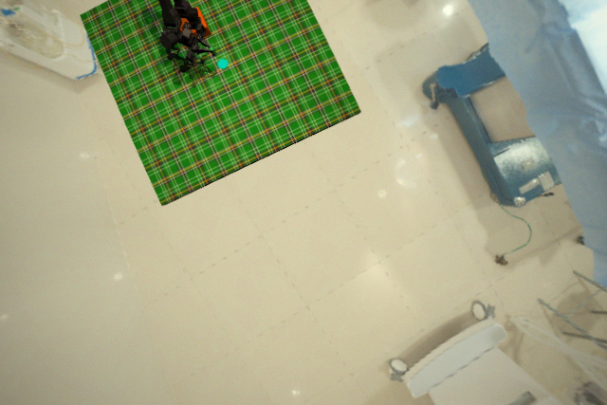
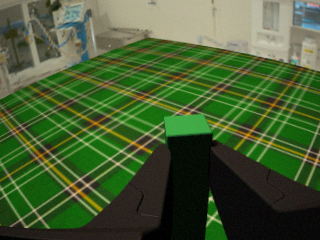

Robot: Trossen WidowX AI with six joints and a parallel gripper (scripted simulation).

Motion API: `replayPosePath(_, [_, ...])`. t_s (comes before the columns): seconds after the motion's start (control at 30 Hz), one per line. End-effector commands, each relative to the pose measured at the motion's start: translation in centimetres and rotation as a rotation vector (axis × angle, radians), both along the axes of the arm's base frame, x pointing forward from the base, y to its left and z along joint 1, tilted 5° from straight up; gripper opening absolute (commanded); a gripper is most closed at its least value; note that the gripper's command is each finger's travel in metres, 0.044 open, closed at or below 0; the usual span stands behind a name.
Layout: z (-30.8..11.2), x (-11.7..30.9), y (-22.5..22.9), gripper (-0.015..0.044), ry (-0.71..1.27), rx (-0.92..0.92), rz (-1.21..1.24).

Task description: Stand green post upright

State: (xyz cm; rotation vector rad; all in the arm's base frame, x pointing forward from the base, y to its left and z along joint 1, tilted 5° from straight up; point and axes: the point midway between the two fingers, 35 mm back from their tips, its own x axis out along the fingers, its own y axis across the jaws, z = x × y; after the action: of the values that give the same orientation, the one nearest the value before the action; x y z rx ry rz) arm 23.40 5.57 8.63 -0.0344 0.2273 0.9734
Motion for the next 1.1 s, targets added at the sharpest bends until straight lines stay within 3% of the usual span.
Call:
replayPosePath(0.0, [0.0, -0.4, 0.0, 0.0023, -0.021, 0.009, 0.004])
replayPosePath(1.07, [-1.0, -0.7, -0.3, 0.0023, -0.06, 0.026, 0.007])
